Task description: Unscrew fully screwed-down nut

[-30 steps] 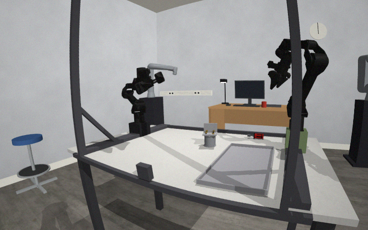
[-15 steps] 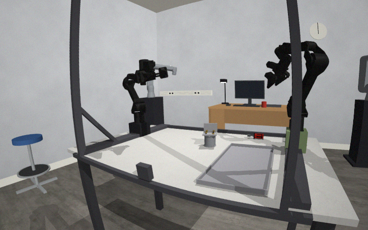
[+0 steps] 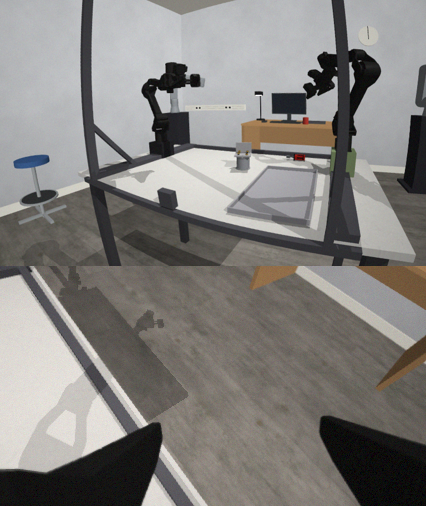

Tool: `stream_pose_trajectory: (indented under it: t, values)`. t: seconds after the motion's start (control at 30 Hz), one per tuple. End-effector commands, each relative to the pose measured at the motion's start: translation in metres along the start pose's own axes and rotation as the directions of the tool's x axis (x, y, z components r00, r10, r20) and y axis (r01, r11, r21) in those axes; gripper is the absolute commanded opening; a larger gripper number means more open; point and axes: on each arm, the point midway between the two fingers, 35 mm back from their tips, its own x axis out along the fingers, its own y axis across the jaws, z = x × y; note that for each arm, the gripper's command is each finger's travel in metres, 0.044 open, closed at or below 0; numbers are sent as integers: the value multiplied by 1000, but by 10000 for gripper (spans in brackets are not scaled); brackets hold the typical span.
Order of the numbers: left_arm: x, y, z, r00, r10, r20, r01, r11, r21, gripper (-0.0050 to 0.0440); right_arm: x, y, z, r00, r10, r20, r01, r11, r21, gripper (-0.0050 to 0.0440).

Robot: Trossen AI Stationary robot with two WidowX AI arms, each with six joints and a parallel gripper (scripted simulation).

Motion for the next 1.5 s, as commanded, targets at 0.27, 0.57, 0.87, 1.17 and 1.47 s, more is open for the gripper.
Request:
stream_pose_trajectory:
  t: [0.27, 0.57, 0.87, 1.17, 1.47]
  values:
    - [-5, 71, 20, 974, 222, 45, -222, 975, 2, 400, 8, -22, 29, 977, -130, 167, 114, 988, 101, 400]
    - [26, 82, -5, 949, 317, -2, -316, 948, -33, 400, 3, -37, 48, 928, -219, 302, 165, 967, 193, 400]
    - [47, 91, -24, 924, 380, -39, -382, 923, -54, 400, 6, -46, 60, 887, -272, 373, 182, 949, 259, 400]
    - [74, 98, -63, 873, 479, -88, -485, 872, -65, 400, -10, -59, 78, 784, -357, 509, 178, 913, 367, 400]
    - [87, 101, -83, 843, 526, -113, -534, 843, -68, 400, -11, -64, 85, 734, -392, 555, 164, 894, 416, 400]
